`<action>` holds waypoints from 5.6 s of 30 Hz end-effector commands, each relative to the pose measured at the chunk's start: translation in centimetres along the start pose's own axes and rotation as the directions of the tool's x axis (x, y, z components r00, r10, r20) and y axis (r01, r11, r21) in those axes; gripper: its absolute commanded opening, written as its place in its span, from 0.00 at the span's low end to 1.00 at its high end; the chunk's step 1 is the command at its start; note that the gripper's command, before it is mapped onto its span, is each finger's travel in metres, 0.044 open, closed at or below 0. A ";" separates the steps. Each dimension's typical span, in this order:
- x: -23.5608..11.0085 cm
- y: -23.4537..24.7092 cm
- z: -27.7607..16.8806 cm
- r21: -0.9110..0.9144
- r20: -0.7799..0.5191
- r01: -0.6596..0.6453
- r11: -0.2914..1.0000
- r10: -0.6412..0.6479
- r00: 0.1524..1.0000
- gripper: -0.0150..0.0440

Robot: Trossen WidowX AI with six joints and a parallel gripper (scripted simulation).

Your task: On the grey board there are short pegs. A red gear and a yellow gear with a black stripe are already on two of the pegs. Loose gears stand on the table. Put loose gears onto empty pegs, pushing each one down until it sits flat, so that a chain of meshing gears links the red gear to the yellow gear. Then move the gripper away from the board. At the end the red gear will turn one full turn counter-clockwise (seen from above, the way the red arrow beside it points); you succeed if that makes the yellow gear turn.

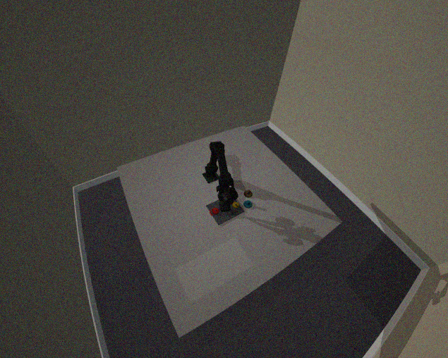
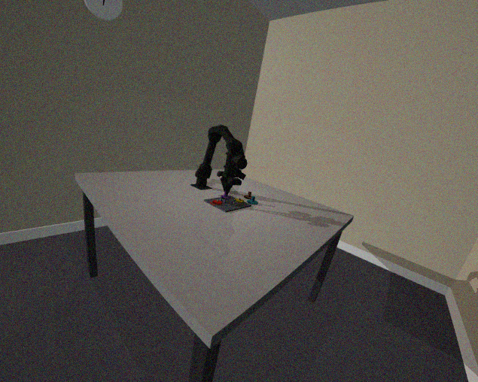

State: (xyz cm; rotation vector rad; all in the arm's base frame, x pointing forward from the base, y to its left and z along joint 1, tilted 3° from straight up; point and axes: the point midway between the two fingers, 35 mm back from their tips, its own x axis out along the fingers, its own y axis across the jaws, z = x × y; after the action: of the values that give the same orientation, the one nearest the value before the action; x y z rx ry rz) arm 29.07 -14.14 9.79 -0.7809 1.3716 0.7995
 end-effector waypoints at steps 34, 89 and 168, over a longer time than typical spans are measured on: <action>2.3 0.2 0.0 -0.026 0.000 -0.003 1.000 0.003 1.000 0.25; -1.7 7.9 18.8 0.544 0.015 -0.013 0.839 0.006 1.000 1.00; 2.4 10.4 22.3 0.631 0.018 -0.020 0.776 0.011 1.000 0.25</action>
State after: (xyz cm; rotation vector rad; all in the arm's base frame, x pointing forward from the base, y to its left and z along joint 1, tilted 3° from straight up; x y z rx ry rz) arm 31.67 10.26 7.69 -0.2323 1.5139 0.3042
